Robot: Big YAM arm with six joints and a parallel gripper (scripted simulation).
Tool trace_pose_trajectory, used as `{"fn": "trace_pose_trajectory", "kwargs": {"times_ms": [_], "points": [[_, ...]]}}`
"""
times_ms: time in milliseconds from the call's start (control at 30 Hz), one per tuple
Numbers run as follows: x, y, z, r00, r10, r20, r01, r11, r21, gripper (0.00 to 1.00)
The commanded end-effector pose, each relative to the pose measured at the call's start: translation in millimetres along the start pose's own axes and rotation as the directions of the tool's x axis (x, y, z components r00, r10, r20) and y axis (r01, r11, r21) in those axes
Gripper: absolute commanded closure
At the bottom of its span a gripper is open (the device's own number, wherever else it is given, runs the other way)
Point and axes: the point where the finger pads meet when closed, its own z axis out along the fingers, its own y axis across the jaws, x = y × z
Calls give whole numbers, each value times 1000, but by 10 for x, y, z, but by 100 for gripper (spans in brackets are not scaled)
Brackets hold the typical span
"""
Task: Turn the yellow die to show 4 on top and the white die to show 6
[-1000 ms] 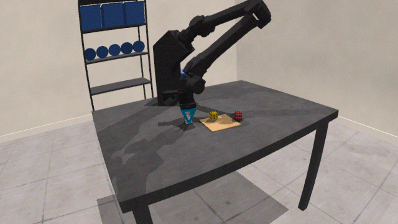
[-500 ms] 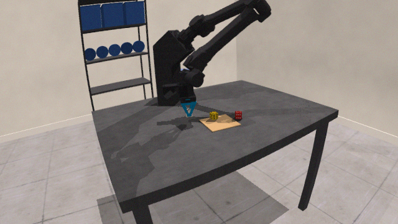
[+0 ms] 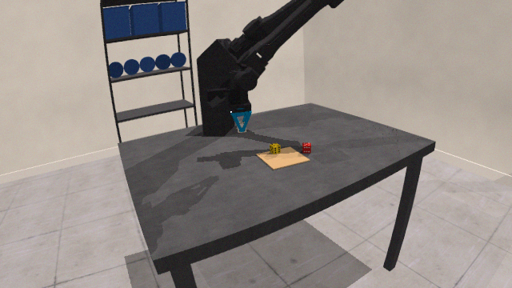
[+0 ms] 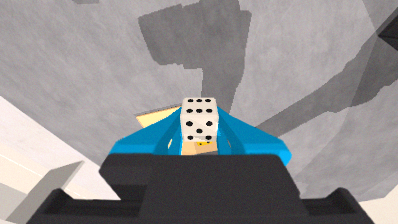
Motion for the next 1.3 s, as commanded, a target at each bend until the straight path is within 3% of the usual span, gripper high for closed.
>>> {"fn": "trace_pose_trajectory", "kwargs": {"times_ms": [0, 167, 267, 333, 433, 500, 667, 733, 767, 833, 933, 967, 1167, 1267], "points": [[-80, -27, -75, 1000, 5, 12, -5, 1000, 0, 75], [-72, -15, -78, 1000, 1, 12, -1, 1000, -2, 75], [167, 63, 21, 995, -104, 9, 104, 995, 14, 75], [167, 63, 21, 995, -104, 9, 104, 995, 14, 75], [495, 149, 103, 963, -269, 19, 269, 963, 29, 75], [588, 167, 122, 950, -312, 20, 312, 950, 33, 75], [1052, 222, 198, 863, -504, 21, 503, 863, 45, 75], [1307, 229, 225, 804, -594, 18, 593, 804, 47, 75], [1326, 229, 227, 799, -601, 18, 599, 799, 47, 75], [1605, 219, 243, 726, -687, 13, 686, 726, 47, 75], [1613, 219, 243, 724, -690, 13, 689, 723, 47, 75], [1903, 191, 246, 641, -768, 8, 767, 641, 42, 75], [2437, 99, 213, 474, -880, 1, 880, 474, 25, 75], [2815, 14, 157, 350, -937, -1, 937, 350, 4, 75]]}}
